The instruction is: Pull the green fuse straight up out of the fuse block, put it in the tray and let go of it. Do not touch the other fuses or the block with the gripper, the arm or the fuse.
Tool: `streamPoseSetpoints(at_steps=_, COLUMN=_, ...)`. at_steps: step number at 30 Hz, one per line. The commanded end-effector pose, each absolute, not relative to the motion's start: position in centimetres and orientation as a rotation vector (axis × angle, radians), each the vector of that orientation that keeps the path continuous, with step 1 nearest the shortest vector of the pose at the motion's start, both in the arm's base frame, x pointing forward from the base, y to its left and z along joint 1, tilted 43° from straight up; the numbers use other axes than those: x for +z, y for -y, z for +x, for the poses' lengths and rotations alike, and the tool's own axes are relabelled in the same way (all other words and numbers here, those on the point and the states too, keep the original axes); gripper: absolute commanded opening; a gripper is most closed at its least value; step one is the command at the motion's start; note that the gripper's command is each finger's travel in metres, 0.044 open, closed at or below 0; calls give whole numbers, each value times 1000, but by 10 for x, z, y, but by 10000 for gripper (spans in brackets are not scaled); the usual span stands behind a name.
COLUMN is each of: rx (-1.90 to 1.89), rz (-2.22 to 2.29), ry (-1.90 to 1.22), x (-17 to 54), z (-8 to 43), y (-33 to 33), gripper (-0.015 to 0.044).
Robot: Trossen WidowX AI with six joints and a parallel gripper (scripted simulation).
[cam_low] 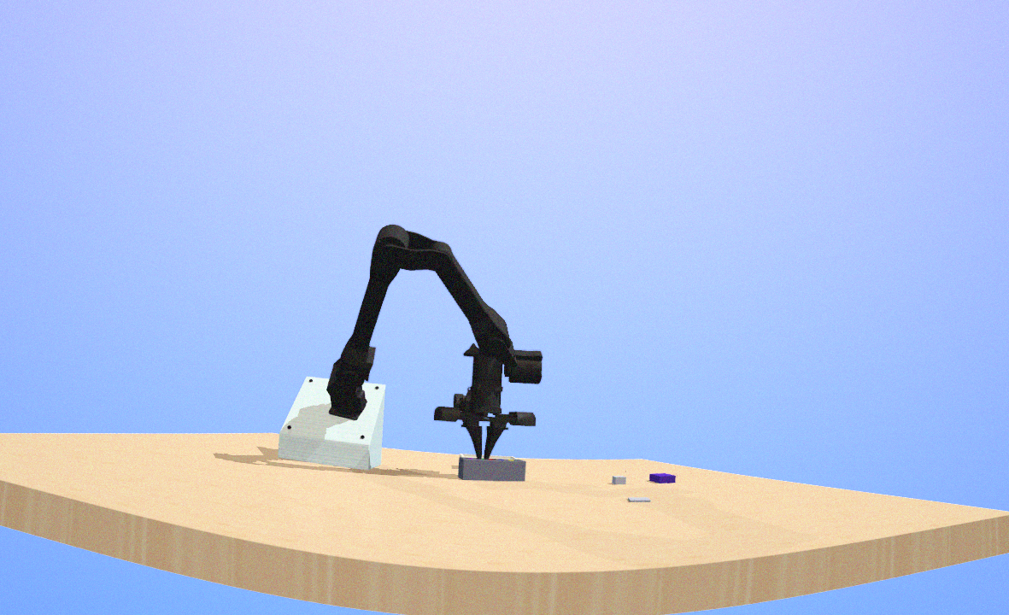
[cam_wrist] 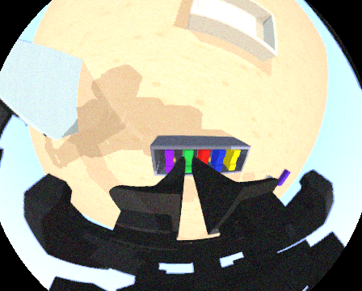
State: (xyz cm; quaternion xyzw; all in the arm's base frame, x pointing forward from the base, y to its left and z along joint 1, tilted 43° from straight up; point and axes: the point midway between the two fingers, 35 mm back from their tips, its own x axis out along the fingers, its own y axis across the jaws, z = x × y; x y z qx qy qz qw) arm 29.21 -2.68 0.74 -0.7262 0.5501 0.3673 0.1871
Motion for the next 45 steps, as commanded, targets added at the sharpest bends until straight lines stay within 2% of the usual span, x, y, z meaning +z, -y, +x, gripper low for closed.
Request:
streamPoseSetpoints(at_steps=1, rx=1032, rz=-2043, ry=-1549, x=9, z=292, y=26, gripper=0)
streamPoseSetpoints(at_steps=45, rx=1036, rz=-2045, ry=-1550, x=24, z=290, y=11, gripper=0)
